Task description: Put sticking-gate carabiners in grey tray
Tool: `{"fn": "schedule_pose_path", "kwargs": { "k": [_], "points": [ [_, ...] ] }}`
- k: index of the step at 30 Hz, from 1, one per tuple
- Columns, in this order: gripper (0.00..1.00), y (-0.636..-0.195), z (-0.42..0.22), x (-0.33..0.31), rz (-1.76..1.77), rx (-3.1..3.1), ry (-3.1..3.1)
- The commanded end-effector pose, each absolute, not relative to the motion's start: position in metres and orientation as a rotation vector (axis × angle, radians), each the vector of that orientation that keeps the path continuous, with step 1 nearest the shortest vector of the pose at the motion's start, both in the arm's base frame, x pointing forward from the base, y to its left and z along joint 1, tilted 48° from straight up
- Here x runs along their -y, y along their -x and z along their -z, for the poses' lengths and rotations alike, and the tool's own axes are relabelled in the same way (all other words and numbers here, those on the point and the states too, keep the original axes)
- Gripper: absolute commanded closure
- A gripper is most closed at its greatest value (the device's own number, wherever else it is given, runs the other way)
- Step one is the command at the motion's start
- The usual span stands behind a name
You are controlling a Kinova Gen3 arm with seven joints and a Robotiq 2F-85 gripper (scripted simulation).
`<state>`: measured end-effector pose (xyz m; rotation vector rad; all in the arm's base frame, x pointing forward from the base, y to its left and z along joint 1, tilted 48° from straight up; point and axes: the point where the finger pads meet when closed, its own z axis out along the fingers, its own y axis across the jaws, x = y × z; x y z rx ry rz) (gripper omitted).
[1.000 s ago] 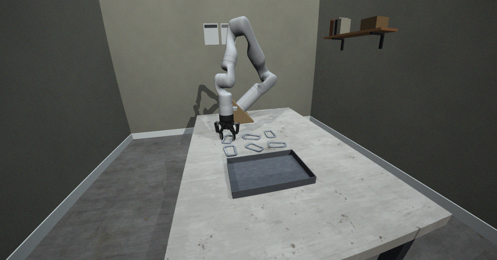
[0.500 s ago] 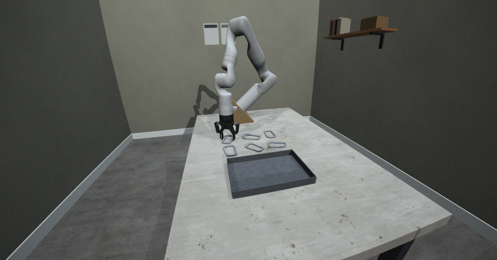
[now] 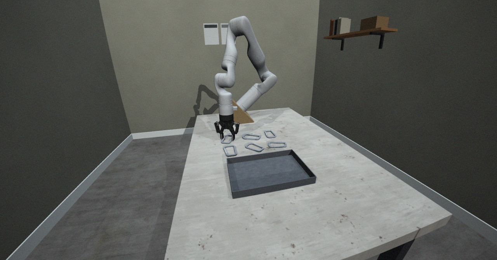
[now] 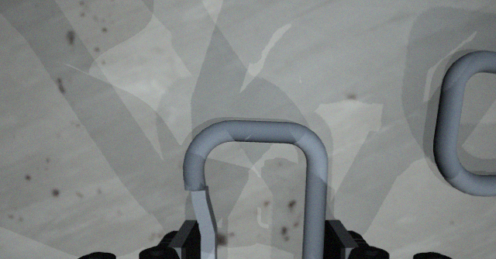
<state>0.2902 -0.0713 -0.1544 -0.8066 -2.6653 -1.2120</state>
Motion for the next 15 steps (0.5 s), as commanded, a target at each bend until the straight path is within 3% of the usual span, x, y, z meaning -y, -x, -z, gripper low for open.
{"fn": "schedule_pose_path", "kwargs": {
  "k": [1, 15],
  "points": [
    [0.37, -0.29, 0.1547, 0.0715, 1.211, 2.665, 0.807],
    [0.39, -0.2904, 0.1543, 0.0722, 1.211, 2.667, 0.808]
  ]
}}
